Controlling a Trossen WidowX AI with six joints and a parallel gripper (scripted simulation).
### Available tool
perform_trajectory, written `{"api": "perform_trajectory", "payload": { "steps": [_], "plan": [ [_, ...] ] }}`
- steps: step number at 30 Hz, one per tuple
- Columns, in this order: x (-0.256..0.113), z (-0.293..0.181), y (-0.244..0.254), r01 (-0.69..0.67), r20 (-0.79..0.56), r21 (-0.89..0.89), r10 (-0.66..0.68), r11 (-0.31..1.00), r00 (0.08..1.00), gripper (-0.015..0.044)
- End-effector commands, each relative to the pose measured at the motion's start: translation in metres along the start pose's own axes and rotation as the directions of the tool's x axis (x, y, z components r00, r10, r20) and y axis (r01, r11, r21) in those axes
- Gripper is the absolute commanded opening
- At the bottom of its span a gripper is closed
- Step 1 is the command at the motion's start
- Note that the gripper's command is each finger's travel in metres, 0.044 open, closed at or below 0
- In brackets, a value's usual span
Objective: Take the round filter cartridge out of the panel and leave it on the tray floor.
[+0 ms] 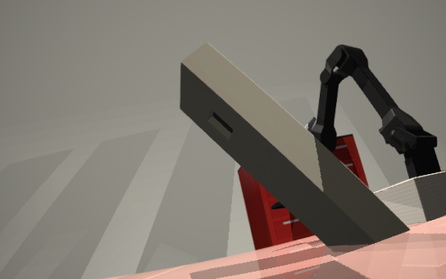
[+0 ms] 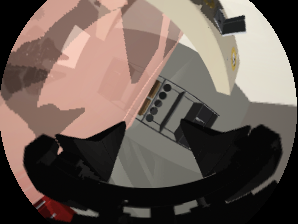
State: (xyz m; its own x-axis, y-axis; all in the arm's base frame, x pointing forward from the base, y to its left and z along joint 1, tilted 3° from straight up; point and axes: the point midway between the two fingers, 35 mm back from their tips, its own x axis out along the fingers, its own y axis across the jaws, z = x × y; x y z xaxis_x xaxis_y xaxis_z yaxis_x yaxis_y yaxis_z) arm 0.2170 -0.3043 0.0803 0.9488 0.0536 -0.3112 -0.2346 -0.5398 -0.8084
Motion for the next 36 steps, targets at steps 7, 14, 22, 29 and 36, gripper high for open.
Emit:
{"api": "perform_trajectory", "payload": {
  "steps": [7,14,22,29,36],
  "plan": [
    [0.024,-0.003,-0.032,-0.047,0.065,-0.401,0.079,0.915,0.995,0.0216],
    [0.054,0.000,-0.091,0.004,0.109,-0.883,0.196,0.469,0.974,0.0093],
    [0.069,0.014,-0.161,0.155,0.089,-0.964,0.287,-0.217,0.954,0.0093],
    [0.067,0.042,-0.232,0.290,0.039,-0.568,0.327,-0.770,0.944,0.0093],
    [0.058,0.076,-0.279,0.326,0.038,-0.124,0.324,-0.937,0.945,0.0093]
  ]
}}
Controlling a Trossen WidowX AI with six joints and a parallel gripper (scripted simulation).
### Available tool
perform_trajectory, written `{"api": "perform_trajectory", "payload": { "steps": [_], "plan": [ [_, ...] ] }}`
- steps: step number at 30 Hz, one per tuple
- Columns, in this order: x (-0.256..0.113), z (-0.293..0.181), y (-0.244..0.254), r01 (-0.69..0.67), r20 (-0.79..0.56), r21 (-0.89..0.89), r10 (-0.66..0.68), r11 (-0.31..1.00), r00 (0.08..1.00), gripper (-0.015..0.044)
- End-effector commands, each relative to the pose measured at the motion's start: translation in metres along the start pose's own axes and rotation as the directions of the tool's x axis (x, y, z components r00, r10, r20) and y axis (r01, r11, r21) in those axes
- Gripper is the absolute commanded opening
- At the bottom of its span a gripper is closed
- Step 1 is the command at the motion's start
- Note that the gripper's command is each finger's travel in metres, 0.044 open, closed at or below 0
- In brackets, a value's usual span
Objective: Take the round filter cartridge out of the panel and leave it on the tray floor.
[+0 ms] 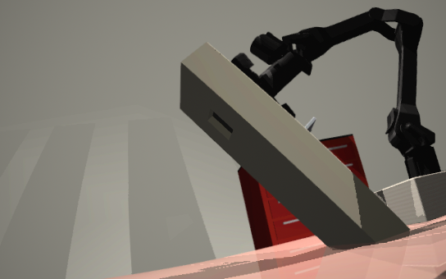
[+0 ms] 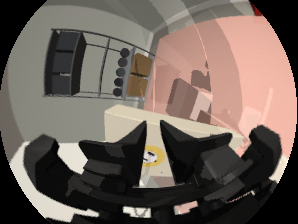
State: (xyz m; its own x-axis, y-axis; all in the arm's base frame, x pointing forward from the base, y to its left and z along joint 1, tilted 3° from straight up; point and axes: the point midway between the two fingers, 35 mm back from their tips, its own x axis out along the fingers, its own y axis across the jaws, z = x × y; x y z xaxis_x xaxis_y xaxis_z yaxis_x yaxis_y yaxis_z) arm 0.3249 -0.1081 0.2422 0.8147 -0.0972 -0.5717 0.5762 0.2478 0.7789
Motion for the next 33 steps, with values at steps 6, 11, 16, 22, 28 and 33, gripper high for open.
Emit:
{"api": "perform_trajectory", "payload": {
  "steps": [6,11,16,22,28,33],
  "plan": [
    [-0.041,-0.082,0.016,-0.025,-0.059,-0.676,-0.021,0.736,0.998,0.0093],
    [-0.048,-0.093,0.016,-0.037,-0.068,-0.753,-0.022,0.657,0.997,0.0093],
    [-0.048,-0.093,0.016,-0.037,-0.068,-0.753,-0.022,0.657,0.997,0.0093],
    [-0.041,-0.093,0.016,-0.037,-0.068,-0.753,-0.022,0.657,0.997,0.0093],
    [-0.032,-0.094,0.016,-0.037,-0.068,-0.753,-0.021,0.657,0.997,0.0093],
    [-0.024,-0.094,0.017,-0.038,-0.068,-0.753,-0.021,0.657,0.997,0.0093]
  ]
}}
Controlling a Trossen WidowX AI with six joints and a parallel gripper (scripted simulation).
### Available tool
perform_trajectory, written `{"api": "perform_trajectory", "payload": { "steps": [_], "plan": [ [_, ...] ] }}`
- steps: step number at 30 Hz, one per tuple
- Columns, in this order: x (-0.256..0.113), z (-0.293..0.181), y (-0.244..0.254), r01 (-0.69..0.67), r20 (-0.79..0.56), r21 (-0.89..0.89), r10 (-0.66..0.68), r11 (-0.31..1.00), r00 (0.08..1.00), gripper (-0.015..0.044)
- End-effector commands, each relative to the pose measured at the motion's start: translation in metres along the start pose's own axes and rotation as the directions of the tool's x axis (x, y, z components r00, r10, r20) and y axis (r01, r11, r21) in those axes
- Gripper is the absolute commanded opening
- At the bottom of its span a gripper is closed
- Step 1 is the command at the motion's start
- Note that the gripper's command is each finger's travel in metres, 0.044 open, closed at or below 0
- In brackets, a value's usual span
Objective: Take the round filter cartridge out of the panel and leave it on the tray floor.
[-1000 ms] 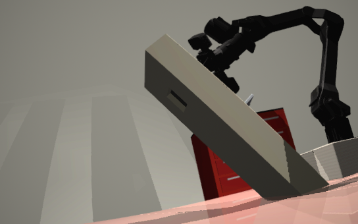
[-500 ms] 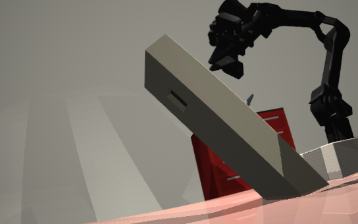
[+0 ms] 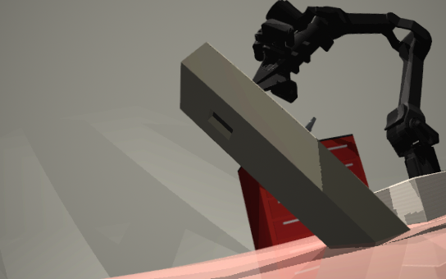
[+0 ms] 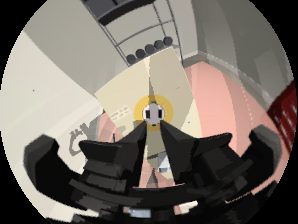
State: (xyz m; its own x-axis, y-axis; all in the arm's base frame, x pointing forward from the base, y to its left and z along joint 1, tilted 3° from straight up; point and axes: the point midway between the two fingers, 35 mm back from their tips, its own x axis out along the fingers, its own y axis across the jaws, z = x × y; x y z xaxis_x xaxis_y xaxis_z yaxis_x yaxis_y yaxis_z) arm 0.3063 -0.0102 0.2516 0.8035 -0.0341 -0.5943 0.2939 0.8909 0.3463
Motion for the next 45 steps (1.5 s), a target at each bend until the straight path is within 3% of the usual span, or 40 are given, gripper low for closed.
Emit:
{"api": "perform_trajectory", "payload": {
  "steps": [1,20,45],
  "plan": [
    [0.008,-0.004,-0.002,0.008,-0.010,-0.004,-0.008,1.000,1.000,0.0093],
    [0.037,-0.005,-0.003,0.007,-0.008,-0.004,-0.007,1.000,1.000,0.0093],
    [0.037,-0.007,-0.004,0.007,-0.008,-0.004,-0.007,1.000,1.000,0.0093]
  ]
}}
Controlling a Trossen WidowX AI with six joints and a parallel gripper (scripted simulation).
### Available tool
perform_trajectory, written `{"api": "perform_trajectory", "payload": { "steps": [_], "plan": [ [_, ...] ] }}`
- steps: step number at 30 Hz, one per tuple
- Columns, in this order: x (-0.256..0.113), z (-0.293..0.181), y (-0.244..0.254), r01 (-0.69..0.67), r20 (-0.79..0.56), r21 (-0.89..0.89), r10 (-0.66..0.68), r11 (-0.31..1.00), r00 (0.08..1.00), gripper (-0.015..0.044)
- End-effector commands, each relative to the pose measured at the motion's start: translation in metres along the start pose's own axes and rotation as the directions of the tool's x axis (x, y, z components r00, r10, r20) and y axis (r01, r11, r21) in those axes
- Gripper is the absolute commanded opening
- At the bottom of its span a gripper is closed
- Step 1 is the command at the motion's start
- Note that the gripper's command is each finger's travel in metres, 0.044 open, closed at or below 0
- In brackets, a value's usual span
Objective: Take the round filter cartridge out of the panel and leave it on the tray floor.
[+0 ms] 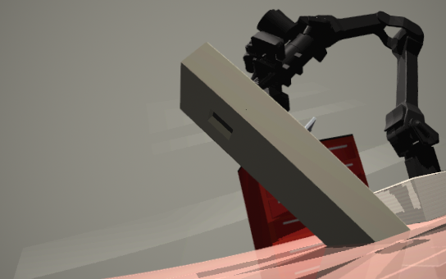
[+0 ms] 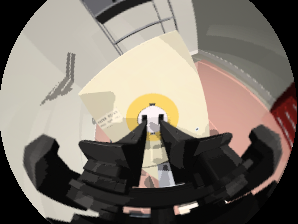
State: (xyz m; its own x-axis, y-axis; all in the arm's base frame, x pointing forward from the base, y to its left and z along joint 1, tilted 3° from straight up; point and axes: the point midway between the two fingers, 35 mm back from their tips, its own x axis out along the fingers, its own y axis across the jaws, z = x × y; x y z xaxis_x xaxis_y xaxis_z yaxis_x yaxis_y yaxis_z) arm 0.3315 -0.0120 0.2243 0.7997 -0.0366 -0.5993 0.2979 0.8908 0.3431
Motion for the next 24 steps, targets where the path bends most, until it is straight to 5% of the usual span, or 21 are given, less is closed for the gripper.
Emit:
{"api": "perform_trajectory", "payload": {
  "steps": [1,24],
  "plan": [
    [0.0009,-0.0011,-0.0005,0.002,-0.004,-0.004,-0.002,1.000,1.000,0.0093],
    [0.0008,0.0031,0.0016,0.002,-0.004,-0.004,-0.002,1.000,1.000,0.0093]
  ]
}}
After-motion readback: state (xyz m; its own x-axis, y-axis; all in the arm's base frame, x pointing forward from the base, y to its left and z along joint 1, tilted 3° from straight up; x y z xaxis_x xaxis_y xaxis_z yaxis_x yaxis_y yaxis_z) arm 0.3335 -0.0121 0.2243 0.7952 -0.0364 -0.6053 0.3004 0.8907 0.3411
